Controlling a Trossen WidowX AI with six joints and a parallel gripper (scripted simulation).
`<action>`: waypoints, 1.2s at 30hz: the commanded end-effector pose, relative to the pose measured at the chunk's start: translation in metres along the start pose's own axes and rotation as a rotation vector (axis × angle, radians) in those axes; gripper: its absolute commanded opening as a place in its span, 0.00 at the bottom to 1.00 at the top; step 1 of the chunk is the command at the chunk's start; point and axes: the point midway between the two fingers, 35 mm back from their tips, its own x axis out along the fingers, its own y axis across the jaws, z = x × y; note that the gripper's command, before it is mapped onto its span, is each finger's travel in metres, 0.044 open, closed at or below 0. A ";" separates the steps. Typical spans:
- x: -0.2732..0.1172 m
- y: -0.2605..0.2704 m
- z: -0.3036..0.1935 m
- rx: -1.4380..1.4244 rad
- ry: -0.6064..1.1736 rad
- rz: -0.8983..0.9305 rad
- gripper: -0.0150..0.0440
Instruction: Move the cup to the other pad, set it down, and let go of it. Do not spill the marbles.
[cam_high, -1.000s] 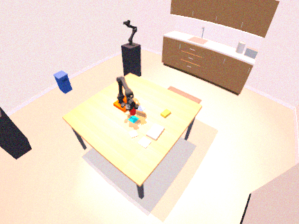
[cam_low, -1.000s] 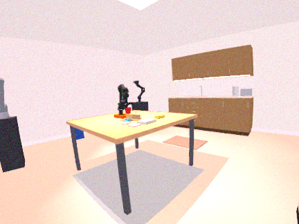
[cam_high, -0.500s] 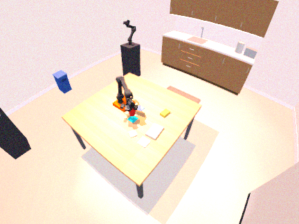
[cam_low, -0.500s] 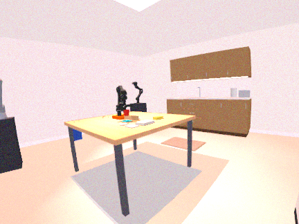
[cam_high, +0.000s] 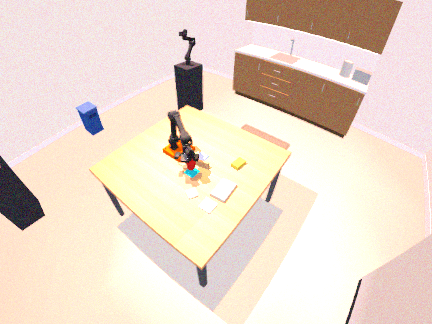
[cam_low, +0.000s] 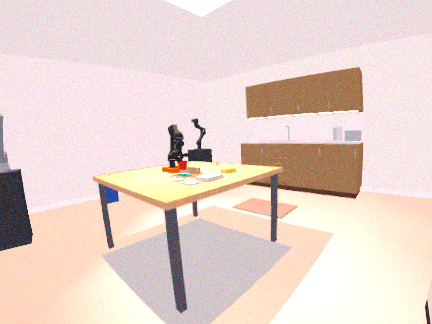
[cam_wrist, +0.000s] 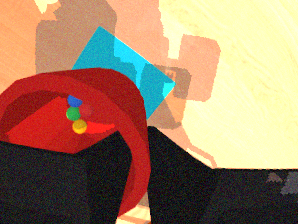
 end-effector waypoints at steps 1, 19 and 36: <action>0.007 0.000 -0.001 -0.006 0.005 0.000 0.25; 0.031 -0.001 -0.001 -0.006 0.005 0.000 0.25; 0.041 -0.001 -0.001 -0.004 0.002 -0.001 0.25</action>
